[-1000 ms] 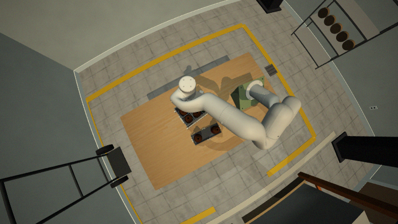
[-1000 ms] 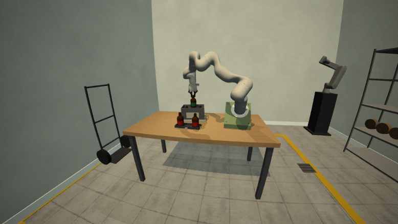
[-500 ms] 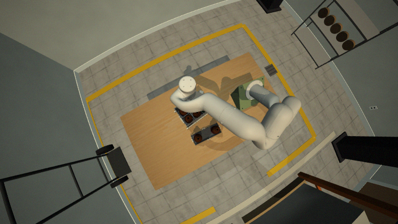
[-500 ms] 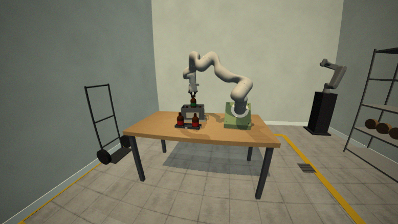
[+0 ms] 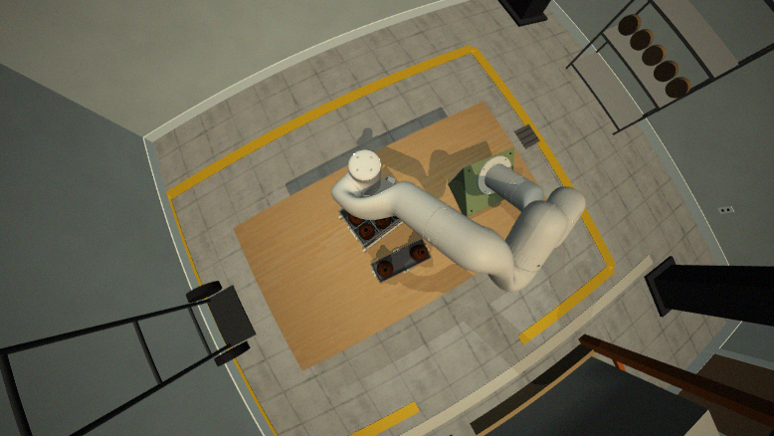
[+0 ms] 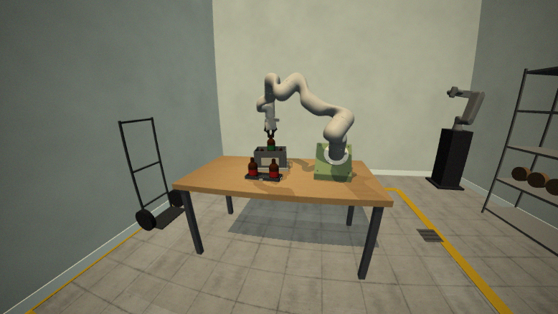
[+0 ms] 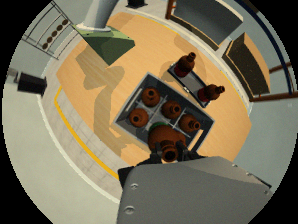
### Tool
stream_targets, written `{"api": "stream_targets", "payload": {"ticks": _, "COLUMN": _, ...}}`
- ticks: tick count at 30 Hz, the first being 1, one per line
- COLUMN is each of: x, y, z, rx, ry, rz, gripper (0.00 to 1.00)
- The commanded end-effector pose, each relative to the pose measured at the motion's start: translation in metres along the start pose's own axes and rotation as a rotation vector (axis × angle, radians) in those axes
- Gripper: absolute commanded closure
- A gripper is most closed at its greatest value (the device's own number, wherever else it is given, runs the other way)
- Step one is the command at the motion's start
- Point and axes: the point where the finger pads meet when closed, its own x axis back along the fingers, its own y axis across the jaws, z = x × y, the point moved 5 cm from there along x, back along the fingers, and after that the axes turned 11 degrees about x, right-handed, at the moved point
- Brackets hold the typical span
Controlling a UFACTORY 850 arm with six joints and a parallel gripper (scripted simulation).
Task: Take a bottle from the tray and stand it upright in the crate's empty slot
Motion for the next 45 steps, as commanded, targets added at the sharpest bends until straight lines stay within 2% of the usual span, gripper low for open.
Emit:
{"api": "stream_targets", "payload": {"ticks": 1, "x": -0.003, "y": 0.000, "z": -0.001, "rx": 0.001, "ry": -0.002, "rz": 0.000, "gripper": 1.00}}
{"api": "stream_targets", "payload": {"ticks": 24, "x": -0.024, "y": 0.000, "z": -0.001, "rx": 0.001, "ry": -0.002, "rz": 0.000, "gripper": 1.00}}
{"api": "stream_targets", "payload": {"ticks": 45, "x": -0.027, "y": 0.000, "z": -0.001, "rx": 0.001, "ry": -0.002, "rz": 0.000, "gripper": 1.00}}
